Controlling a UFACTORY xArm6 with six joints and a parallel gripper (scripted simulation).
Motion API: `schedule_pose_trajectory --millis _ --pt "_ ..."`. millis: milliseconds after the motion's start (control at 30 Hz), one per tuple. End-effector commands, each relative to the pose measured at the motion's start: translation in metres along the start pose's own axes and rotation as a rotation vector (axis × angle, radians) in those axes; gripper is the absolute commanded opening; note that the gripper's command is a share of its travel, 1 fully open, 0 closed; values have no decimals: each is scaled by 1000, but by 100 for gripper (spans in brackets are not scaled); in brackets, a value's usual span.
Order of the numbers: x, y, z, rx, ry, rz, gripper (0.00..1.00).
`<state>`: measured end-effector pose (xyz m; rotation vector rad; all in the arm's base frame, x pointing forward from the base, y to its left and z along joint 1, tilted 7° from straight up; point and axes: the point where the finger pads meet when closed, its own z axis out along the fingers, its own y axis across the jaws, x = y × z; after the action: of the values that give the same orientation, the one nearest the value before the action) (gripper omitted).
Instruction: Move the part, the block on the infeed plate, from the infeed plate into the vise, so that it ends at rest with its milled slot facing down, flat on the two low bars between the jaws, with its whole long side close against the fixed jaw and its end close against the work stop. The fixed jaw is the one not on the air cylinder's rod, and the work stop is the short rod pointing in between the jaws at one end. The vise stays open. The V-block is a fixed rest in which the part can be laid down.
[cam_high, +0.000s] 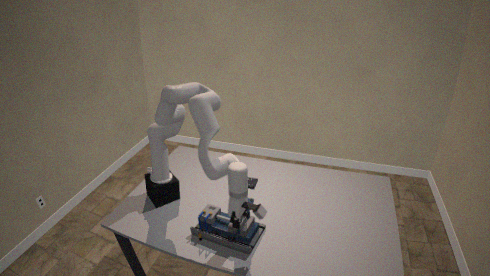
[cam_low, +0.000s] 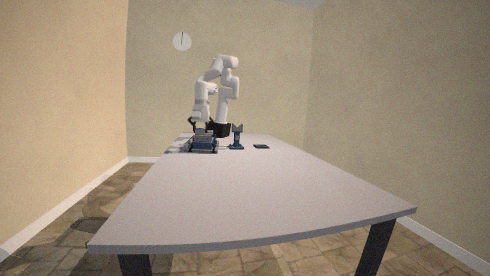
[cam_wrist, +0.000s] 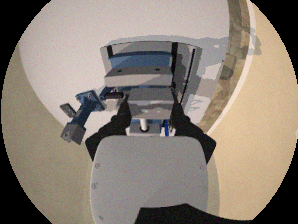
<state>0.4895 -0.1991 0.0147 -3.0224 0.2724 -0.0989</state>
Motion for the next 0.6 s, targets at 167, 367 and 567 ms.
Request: schedule_pose_trajectory --millis 167,367,567 --pt "2 0 1 -1 5 0 0" --pt "2 0 3 -1 5 0 0" --pt "2 0 6 -1 5 0 0"
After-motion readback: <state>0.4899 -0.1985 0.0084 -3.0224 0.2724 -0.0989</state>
